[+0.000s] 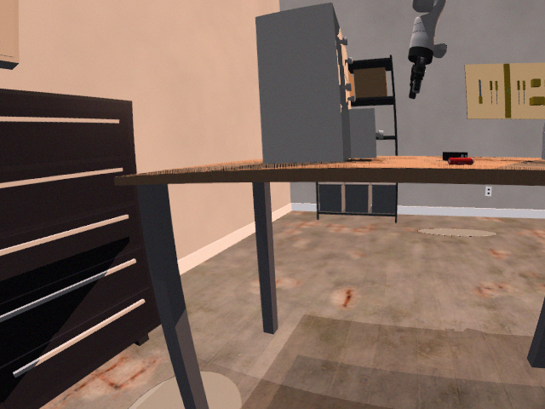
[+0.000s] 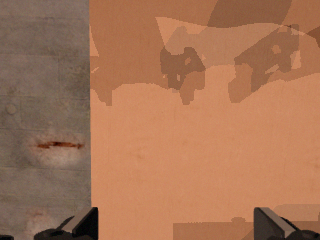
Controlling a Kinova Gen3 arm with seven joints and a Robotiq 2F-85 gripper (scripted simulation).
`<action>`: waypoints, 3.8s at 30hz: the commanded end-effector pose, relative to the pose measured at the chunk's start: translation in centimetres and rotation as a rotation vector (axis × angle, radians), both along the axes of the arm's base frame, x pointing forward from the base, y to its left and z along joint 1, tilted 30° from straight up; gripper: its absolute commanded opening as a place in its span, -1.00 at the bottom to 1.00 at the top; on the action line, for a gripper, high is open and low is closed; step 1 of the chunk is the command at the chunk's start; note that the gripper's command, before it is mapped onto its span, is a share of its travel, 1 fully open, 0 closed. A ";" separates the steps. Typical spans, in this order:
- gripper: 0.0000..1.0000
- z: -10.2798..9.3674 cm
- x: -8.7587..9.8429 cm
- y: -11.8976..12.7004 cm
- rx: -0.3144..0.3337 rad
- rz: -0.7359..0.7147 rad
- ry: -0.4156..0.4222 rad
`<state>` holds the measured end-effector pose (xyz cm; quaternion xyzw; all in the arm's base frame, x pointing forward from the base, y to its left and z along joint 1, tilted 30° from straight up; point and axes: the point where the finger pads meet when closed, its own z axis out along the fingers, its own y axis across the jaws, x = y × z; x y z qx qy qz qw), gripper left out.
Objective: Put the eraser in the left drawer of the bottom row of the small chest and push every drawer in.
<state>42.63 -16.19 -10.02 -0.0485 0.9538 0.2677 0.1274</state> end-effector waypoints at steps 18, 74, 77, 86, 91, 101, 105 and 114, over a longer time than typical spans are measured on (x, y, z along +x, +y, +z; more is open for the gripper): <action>1.00 0.7 0.5 -0.2 -0.034 0.097 0.136; 1.00 1.1 0.5 0.0 -0.049 0.132 0.198; 1.00 2.1 0.3 0.9 -0.057 0.132 0.199; 1.00 7.4 -1.3 6.3 -0.086 0.130 0.201; 1.00 10.2 -3.0 9.7 -0.090 0.128 0.199; 1.00 15.1 -7.9 17.1 -0.066 0.129 0.196; 1.00 16.4 -9.8 19.3 -0.051 0.131 0.197; 1.00 16.8 -10.4 19.9 -0.045 0.132 0.197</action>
